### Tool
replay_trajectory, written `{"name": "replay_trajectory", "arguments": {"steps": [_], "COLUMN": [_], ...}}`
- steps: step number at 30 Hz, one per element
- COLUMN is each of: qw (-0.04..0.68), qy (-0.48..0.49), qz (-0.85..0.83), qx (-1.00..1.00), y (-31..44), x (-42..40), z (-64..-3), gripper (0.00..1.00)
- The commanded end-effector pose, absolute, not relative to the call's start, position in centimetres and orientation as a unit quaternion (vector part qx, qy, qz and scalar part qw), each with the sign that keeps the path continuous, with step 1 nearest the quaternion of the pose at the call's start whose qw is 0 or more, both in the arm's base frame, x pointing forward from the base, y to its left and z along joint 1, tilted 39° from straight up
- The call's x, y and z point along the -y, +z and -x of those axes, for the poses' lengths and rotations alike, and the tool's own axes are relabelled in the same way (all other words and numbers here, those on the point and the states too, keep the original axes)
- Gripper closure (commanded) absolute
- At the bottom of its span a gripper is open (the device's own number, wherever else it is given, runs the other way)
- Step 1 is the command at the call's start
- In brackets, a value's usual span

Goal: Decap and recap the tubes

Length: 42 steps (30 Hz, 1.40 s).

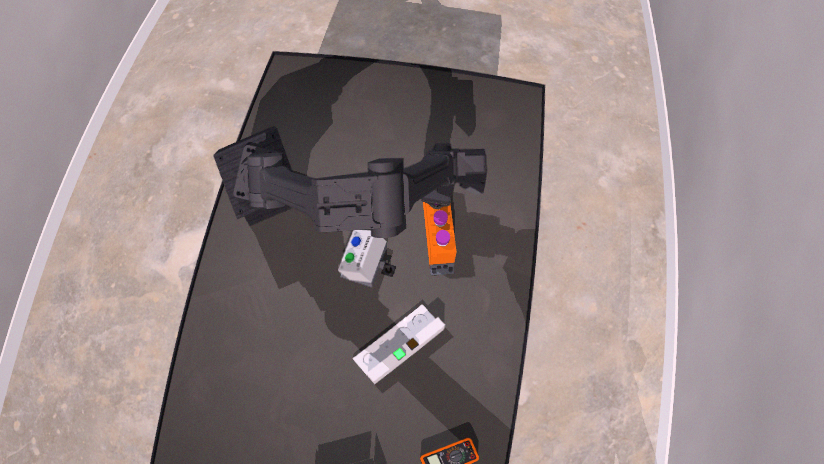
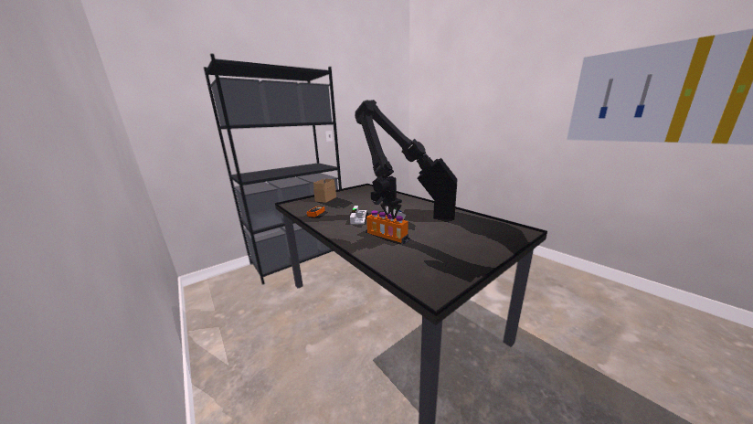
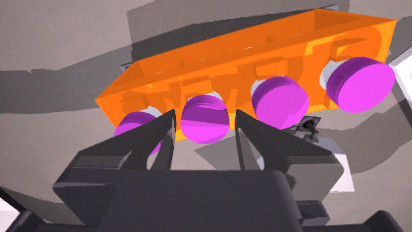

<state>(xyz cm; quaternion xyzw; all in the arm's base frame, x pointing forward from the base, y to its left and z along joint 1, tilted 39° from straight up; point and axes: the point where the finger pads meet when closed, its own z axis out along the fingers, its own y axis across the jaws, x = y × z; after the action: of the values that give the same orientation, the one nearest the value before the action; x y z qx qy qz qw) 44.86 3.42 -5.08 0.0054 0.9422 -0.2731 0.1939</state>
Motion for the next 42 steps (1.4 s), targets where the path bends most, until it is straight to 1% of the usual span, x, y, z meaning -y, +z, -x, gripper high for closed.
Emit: {"name": "replay_trajectory", "arguments": {"steps": [1,2,3,4,12,15,19,22,23,24,26,29,35,42], "qw": [0.193,0.199,0.188,0.200,0.200,0.198,0.203,0.194,0.207,0.226,0.242,0.242,0.237,0.239], "qy": [-0.273,-0.271,-0.274,-0.270,-0.271,-0.272,-0.269,-0.273,-0.264,-0.250,-0.234,-0.234,-0.238,-0.239], "qz": [-0.015,-0.008,0.000,-0.004,-0.004,-0.012,-0.006,-0.005,-0.060,-0.102,-0.164,-0.164,-0.149,-0.153], "qx": [-0.942,-0.942,-0.943,-0.942,-0.942,-0.942,-0.941,-0.942,-0.940,-0.936,-0.927,-0.927,-0.930,-0.929], "y": [-6.0,-5.1,-5.6,-4.2,-2.4,-2.2,-1.0,-1.8,-1.2,-1.0,-1.0,-0.8,-1.0,-1.7], "x": [-3.1,-3.6,-4.2,-4.5,-5.7,-5.1,-6.6,-6.3,-4.5,-4.2,-3.1,-1.5,-1.8,3.3], "z": [-44.7,-45.2,-44.1,-44.4,-43.5,-43.5,-43.3,-43.0,-42.5,-42.2,-41.0,-39.0,-38.8,-34.8], "gripper": [0.51,0.51,0.51,0.51,0.51,0.51,0.51,0.51,1.00,1.00,1.00,1.00,1.00,1.00]}}
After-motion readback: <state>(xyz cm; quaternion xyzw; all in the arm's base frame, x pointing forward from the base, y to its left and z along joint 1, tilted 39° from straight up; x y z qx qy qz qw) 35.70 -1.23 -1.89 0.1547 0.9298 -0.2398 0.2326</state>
